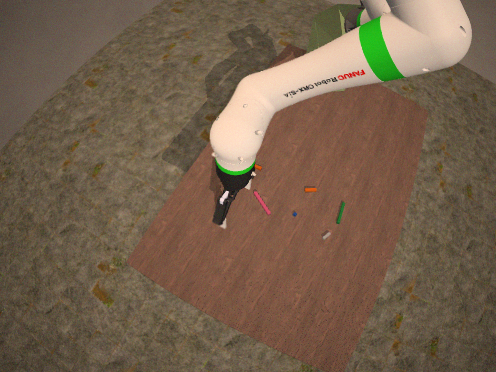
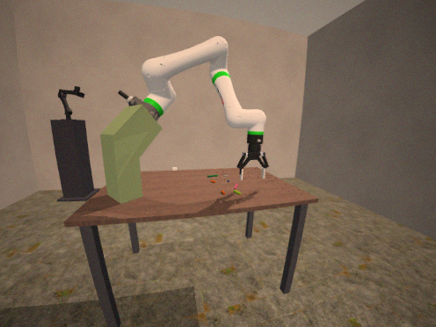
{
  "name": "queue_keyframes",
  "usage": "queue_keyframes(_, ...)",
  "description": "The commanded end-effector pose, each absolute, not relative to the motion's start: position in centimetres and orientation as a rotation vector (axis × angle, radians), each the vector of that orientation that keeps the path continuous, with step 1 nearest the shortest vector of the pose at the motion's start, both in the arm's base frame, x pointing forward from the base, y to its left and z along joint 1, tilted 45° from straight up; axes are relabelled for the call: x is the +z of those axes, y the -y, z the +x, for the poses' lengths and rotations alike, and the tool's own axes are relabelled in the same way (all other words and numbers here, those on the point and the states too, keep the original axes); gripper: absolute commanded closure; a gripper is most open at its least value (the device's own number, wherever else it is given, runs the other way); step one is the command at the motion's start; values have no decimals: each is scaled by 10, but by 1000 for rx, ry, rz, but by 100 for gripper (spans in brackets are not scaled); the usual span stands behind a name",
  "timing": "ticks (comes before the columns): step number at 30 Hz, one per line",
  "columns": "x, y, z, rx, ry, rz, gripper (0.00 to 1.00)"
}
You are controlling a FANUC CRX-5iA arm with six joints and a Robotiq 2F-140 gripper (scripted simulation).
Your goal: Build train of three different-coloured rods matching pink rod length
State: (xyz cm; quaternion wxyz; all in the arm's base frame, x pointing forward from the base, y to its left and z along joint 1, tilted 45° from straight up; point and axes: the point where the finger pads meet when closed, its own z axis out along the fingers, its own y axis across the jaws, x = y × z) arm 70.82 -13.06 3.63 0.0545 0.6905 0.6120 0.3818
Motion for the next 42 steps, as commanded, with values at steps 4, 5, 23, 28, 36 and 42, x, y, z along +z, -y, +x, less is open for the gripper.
queue_keyframes(4,36,131,708,1159,-1858,2097,0)
queue_keyframes(5,36,131,708,1159,-1859,2096,0)
queue_keyframes(23,10,118,669,1028,-2200,1479,0)
queue_keyframes(28,3,115,658,982,-2266,1311,0)
queue_keyframes(36,-5,112,645,929,-2324,1132,0)
queue_keyframes(42,-5,112,645,929,-2324,1132,0)
